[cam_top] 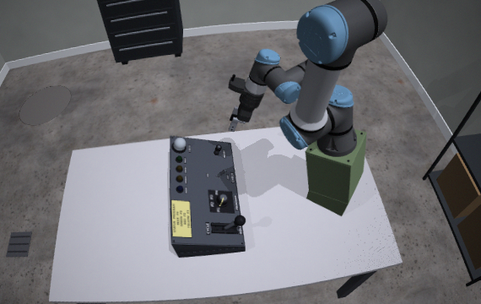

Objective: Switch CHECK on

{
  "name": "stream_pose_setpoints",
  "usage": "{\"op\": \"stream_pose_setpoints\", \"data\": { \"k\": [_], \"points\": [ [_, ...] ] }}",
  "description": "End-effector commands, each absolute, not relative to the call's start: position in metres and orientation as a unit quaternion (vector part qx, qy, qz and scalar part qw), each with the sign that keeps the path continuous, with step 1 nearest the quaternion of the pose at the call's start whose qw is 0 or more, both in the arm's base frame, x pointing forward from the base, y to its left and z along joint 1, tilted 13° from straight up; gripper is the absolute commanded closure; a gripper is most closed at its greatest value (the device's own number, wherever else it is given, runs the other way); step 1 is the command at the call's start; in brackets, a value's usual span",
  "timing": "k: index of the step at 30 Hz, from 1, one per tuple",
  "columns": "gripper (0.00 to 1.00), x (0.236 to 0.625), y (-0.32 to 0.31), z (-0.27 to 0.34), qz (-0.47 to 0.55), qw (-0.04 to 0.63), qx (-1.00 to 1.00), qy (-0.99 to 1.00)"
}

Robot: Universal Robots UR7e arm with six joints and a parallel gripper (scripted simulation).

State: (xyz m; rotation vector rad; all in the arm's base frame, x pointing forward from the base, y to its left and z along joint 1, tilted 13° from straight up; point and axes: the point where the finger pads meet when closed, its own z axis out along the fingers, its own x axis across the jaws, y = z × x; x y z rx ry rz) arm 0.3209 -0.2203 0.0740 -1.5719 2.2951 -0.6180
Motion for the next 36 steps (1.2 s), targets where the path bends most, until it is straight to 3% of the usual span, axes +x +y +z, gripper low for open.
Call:
{"op": "stream_pose_setpoints", "data": {
  "k": [1,36],
  "points": [
    [0.00,0.324,-0.222,0.072,-0.199,0.163,-0.466,0.846],
    [0.00,0.335,-0.216,0.050,-0.089,0.234,0.053,0.967]
  ]
}}
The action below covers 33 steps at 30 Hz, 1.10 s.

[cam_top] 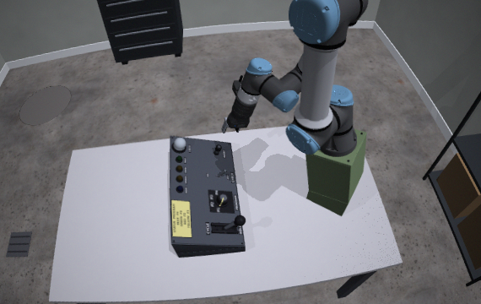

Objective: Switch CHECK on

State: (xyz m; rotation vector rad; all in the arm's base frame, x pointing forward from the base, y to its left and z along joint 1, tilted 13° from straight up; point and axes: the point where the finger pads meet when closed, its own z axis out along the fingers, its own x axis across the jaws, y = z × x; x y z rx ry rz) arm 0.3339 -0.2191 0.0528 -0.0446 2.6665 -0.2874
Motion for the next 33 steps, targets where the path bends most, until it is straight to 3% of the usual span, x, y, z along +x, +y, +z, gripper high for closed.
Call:
{"op": "stream_pose_setpoints", "data": {
  "k": [1,33],
  "points": [
    [0.00,0.335,-0.216,0.050,-0.089,0.234,0.053,0.967],
    [0.00,0.349,-0.180,0.026,0.024,0.257,0.506,0.823]
  ]
}}
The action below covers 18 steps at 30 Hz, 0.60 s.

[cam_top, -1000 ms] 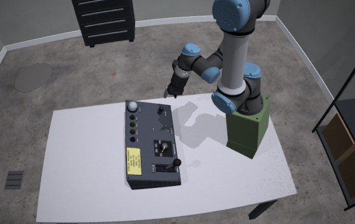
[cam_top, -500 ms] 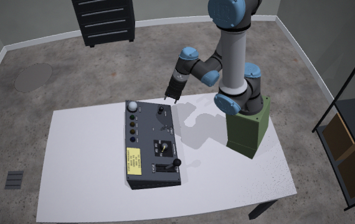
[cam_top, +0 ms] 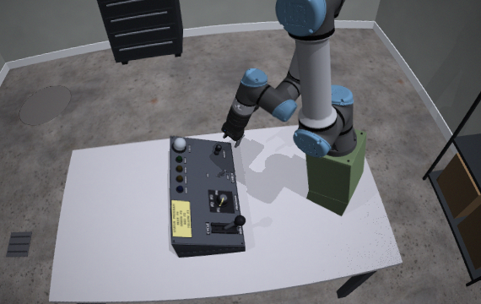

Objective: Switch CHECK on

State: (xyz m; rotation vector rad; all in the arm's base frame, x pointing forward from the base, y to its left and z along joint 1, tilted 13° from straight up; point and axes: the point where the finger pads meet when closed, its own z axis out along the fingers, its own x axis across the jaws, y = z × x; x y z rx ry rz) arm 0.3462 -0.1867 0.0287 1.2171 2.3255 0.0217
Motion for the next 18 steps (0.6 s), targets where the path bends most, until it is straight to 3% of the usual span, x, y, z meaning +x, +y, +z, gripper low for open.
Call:
{"op": "stream_pose_setpoints", "data": {
  "k": [1,18],
  "points": [
    [0.00,0.349,-0.180,0.026,0.024,0.257,0.506,0.823],
    [0.00,0.358,-0.162,0.018,0.067,0.254,0.637,0.725]
  ]
}}
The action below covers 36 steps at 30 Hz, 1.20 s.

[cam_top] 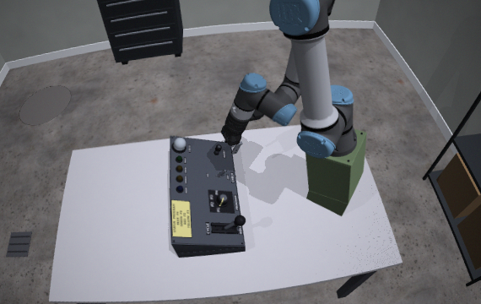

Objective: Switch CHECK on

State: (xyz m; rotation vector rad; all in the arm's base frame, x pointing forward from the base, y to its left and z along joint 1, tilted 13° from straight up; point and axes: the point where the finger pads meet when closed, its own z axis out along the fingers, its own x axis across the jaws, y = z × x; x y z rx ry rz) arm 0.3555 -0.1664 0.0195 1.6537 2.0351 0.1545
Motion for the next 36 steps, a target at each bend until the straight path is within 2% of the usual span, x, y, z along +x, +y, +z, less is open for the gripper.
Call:
{"op": "stream_pose_setpoints", "data": {
  "k": [1,36],
  "points": [
    [0.00,0.358,-0.162,0.018,0.067,0.254,0.637,0.725],
    [0.00,0.367,-0.145,0.012,0.104,0.247,0.737,0.620]
  ]
}}
